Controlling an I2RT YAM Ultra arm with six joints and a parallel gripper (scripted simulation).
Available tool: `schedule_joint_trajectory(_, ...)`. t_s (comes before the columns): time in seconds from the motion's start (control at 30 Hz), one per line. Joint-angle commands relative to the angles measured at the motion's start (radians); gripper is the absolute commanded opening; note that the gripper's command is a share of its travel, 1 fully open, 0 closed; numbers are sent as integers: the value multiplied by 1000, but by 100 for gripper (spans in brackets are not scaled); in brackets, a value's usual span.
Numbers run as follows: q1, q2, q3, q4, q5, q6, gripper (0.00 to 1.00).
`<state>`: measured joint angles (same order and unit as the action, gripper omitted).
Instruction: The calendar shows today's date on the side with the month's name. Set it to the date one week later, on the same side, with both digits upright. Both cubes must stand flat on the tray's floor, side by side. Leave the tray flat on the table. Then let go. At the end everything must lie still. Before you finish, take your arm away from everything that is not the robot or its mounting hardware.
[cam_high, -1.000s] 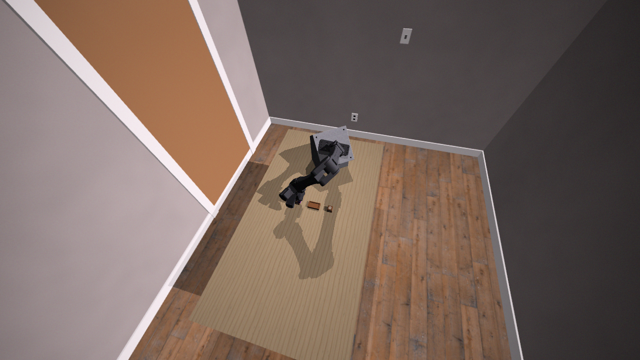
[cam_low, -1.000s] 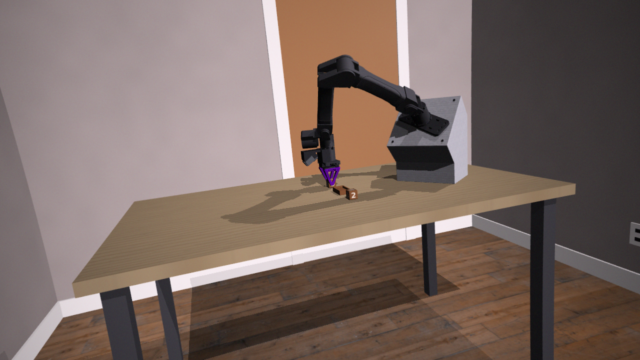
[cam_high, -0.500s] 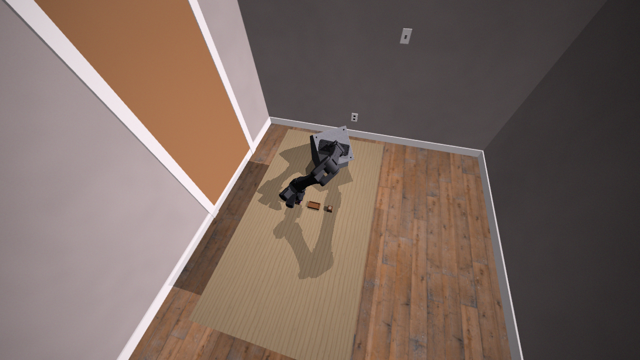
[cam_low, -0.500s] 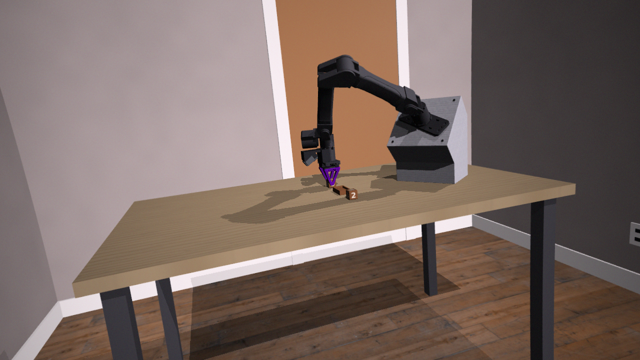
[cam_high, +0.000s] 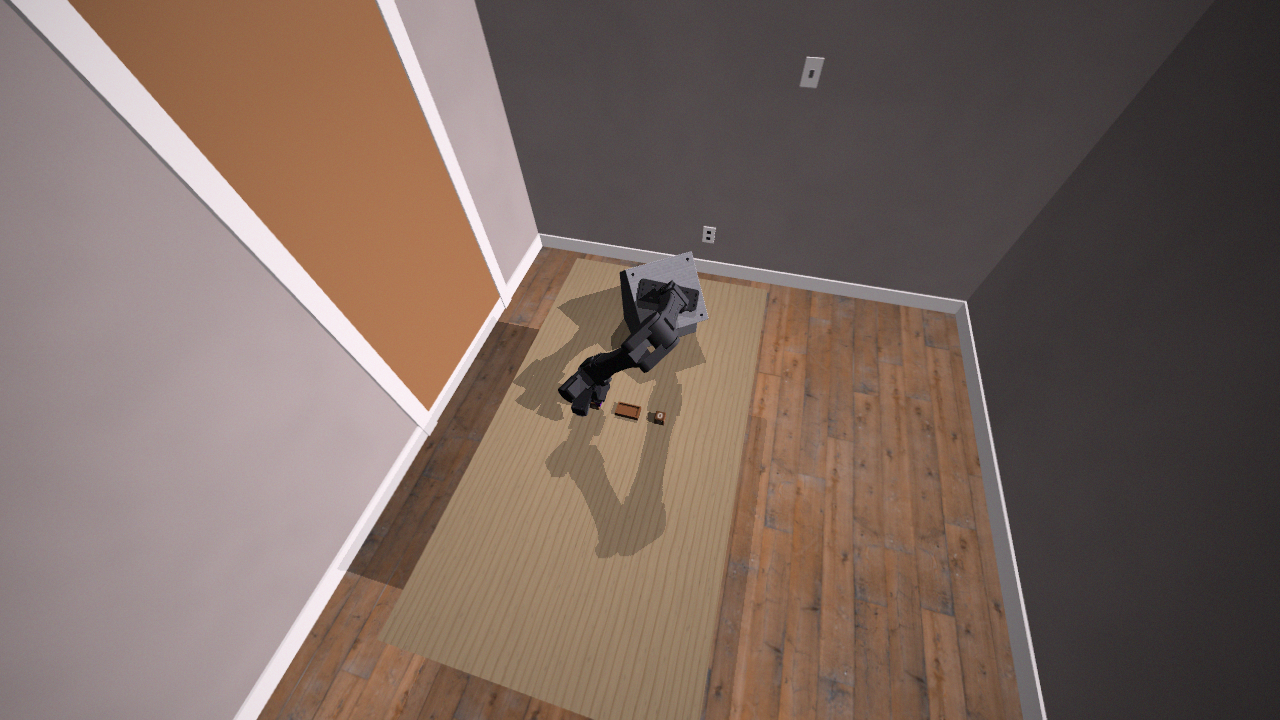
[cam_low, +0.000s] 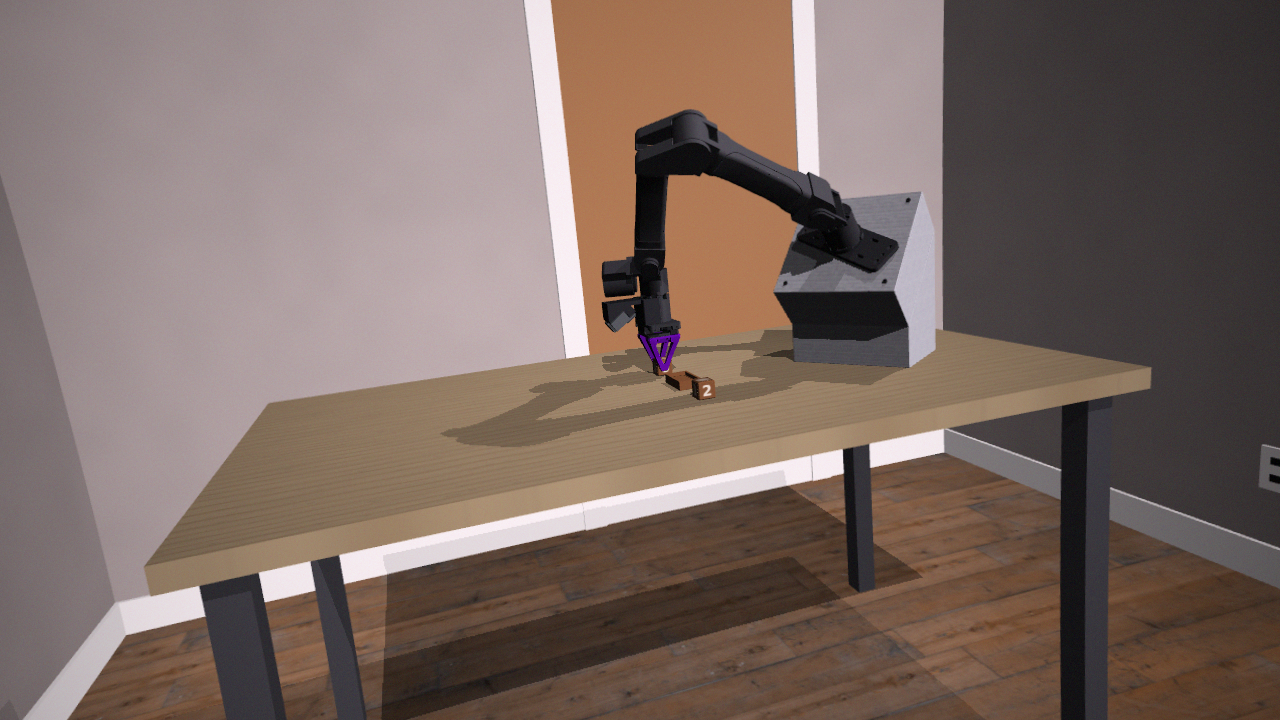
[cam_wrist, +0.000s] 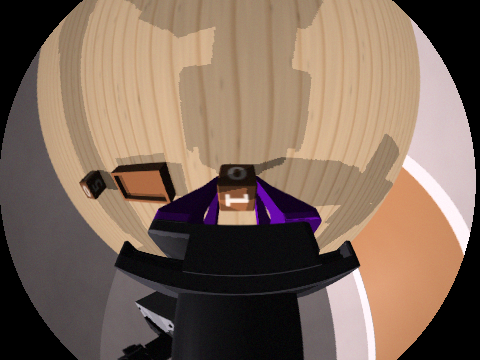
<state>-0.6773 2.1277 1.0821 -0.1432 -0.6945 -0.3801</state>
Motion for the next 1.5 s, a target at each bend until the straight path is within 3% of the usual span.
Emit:
schedule_joint_trajectory(0.0,-5,-5,3,4,0,2,31)
schedule_joint_trajectory(0.37,-5,-5,3,4,0,2,47)
schedule_joint_trajectory(0.87,-11,-14,1,-8,-2,-5,47)
schedule_joint_trajectory(1.07,-33,-45,-3,-53,-10,-32,47)
schedule_joint_trajectory(1.47,-149,-182,15,-304,-46,-179,47)
